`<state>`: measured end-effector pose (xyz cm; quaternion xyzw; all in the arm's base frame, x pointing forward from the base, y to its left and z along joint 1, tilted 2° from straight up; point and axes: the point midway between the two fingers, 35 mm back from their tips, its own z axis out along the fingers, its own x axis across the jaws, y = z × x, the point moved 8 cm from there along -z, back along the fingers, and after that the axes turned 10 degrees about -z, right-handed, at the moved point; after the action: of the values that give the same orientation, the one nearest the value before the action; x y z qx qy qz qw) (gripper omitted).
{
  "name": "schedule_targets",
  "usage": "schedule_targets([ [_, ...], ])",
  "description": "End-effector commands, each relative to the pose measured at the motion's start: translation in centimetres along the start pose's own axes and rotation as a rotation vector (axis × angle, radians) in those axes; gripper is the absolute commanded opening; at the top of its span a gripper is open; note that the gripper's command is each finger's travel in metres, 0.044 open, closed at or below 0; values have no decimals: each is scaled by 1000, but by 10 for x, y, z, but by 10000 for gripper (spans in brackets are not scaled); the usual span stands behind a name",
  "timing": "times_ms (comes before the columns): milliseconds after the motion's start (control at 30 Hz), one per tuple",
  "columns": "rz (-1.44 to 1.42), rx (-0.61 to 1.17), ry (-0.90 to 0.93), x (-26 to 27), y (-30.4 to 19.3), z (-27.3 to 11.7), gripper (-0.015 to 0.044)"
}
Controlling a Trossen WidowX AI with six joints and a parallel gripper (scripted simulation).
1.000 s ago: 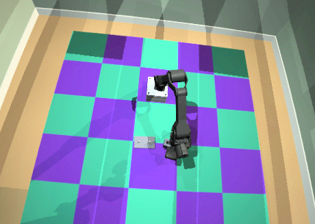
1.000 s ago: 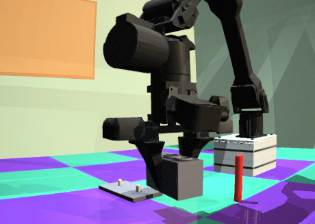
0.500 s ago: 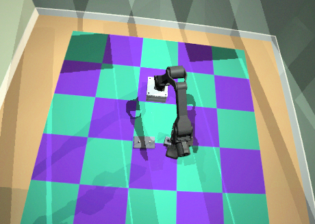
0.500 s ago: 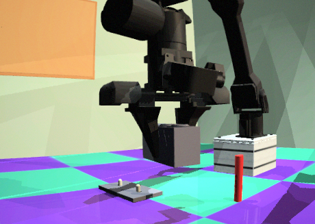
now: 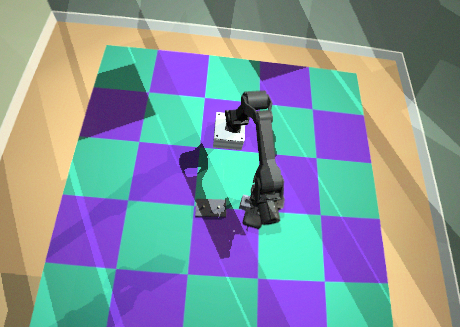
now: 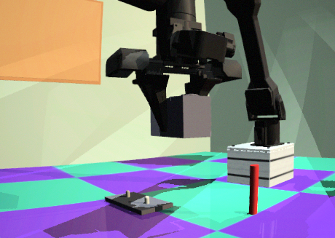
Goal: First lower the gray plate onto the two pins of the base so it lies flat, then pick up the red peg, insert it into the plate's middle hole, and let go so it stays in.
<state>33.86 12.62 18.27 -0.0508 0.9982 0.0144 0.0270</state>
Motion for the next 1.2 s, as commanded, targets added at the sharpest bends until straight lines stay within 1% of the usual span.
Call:
schedule_targets([
  [0, -7, 1, 2, 0, -2, -3, 0],
  [1167, -185, 9, 4, 2, -102, 52, 0],
])
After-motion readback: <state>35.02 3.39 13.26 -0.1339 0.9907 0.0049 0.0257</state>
